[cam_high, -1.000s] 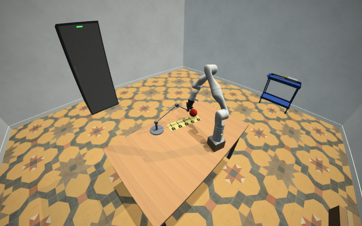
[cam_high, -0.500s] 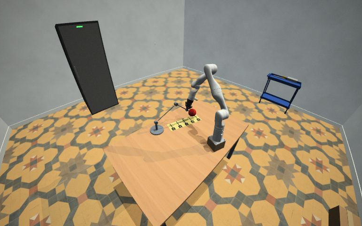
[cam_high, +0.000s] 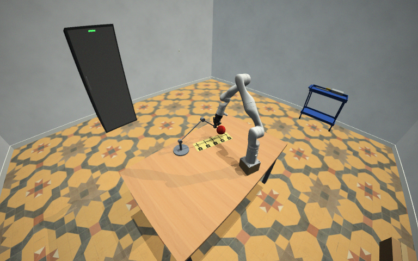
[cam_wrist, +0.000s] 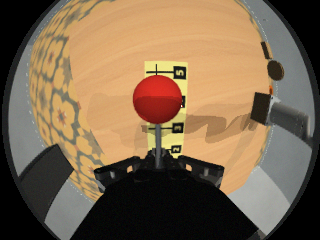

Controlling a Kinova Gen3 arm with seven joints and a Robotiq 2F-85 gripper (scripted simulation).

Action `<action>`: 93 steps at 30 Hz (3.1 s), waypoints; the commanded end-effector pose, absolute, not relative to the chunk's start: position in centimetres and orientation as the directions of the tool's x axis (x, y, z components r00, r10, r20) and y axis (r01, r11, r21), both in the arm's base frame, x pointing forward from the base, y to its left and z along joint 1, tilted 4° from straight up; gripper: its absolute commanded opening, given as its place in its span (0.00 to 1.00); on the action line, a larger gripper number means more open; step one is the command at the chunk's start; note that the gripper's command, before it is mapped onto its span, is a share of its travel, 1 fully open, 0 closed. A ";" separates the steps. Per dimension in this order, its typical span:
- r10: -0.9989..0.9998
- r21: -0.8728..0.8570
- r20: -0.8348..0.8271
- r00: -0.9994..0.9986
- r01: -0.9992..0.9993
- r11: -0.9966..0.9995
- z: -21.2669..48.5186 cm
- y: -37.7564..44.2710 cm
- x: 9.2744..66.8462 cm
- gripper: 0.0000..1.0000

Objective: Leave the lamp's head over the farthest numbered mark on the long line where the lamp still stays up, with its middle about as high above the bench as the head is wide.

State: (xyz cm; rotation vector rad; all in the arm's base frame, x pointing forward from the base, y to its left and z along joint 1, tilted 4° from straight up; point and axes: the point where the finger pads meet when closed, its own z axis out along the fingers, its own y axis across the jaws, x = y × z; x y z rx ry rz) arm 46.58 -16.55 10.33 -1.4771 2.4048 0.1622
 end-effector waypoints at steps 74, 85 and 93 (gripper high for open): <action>-0.850 -0.069 -0.337 -0.405 -0.890 0.451 11.3 -14.8 47.7 0.00; -0.850 -0.069 -0.336 -0.406 -0.889 0.452 11.4 -14.8 47.7 1.00; -0.850 -0.068 -0.331 -0.411 -0.888 0.455 11.1 -15.3 47.4 1.00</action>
